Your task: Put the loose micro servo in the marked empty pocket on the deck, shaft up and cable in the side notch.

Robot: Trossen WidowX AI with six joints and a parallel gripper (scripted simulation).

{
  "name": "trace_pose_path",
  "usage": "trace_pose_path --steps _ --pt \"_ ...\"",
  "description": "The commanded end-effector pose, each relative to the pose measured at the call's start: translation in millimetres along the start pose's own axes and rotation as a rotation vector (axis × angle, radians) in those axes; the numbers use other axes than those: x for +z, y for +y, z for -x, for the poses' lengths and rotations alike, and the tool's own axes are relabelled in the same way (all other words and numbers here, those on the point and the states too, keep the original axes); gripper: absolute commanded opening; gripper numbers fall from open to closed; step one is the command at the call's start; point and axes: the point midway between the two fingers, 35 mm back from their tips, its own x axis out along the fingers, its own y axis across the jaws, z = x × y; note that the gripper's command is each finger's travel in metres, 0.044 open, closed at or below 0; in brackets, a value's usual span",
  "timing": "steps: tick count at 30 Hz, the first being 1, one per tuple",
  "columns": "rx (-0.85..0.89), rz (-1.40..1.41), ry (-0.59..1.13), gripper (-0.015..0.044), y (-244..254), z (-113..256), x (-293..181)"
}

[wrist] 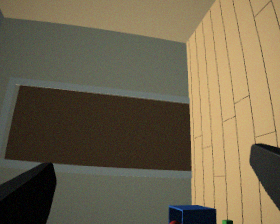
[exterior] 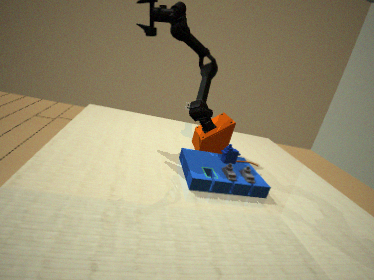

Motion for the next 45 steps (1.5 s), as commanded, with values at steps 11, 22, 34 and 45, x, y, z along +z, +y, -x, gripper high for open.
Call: trace_pose_path --steps 11,22,34,45 --pt "0.031 0.118 0.121 0.0440 -6.0 -4.8 -49.1" --pt "0.037 0.242 0.260 0.0440 -19.1 -4.0 -102.3" --pt "0.093 0.425 0.482 0.0440 -36.7 13.1 -180.2" --pt "0.144 0.555 0.642 0.0440 -52.2 37.2 -234.6"
